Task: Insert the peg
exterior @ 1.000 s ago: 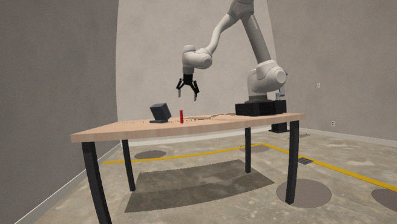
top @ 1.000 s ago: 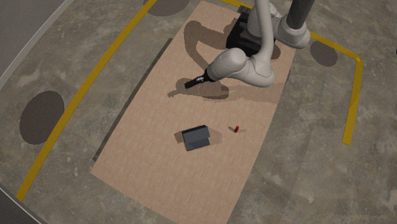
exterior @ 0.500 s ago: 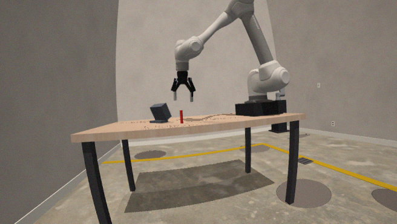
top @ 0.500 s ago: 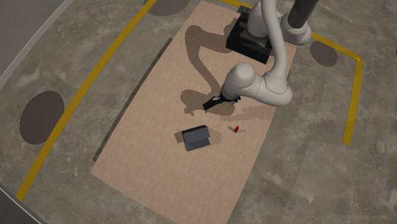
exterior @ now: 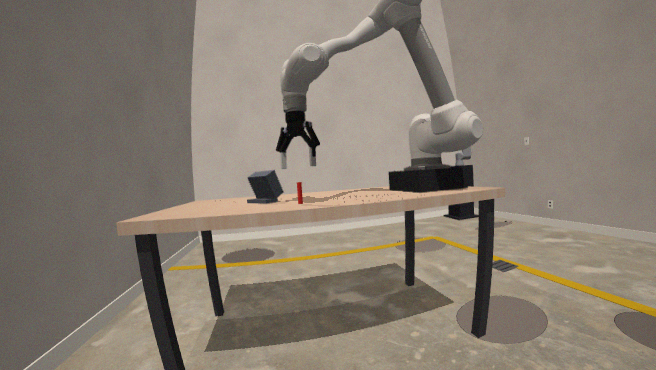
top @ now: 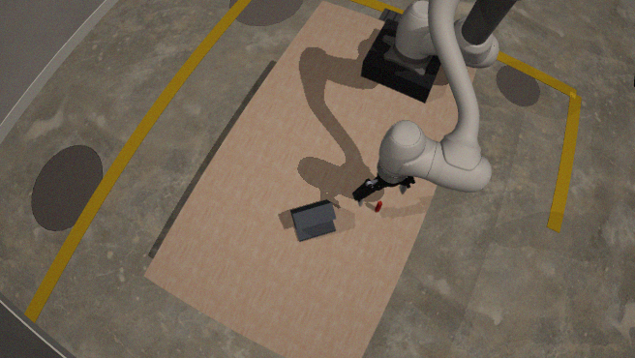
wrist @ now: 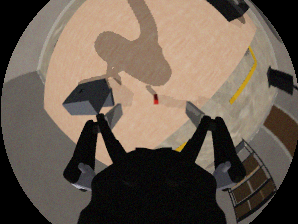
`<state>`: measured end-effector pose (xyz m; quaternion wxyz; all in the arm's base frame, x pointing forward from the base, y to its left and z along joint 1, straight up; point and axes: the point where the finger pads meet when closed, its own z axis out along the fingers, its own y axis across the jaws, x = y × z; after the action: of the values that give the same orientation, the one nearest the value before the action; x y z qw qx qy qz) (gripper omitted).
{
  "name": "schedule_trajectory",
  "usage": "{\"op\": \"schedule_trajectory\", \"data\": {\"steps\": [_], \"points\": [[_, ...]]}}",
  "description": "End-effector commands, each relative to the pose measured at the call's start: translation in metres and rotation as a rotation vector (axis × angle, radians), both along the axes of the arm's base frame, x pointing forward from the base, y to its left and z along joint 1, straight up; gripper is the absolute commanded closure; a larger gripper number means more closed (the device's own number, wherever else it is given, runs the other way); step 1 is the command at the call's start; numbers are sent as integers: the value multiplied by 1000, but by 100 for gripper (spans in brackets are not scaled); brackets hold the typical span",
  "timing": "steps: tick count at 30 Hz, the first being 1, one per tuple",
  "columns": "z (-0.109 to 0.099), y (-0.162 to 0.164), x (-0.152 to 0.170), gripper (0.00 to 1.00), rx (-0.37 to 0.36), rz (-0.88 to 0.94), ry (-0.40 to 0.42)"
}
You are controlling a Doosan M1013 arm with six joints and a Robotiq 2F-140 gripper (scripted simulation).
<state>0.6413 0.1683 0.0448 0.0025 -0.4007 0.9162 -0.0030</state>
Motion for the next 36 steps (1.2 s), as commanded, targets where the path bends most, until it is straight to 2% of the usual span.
{"op": "schedule_trajectory", "data": {"steps": [1, 36], "points": [[-5, 7, -2, 0, 5, 8, 6], [-52, 10, -3, 0, 5, 8, 6]]}}
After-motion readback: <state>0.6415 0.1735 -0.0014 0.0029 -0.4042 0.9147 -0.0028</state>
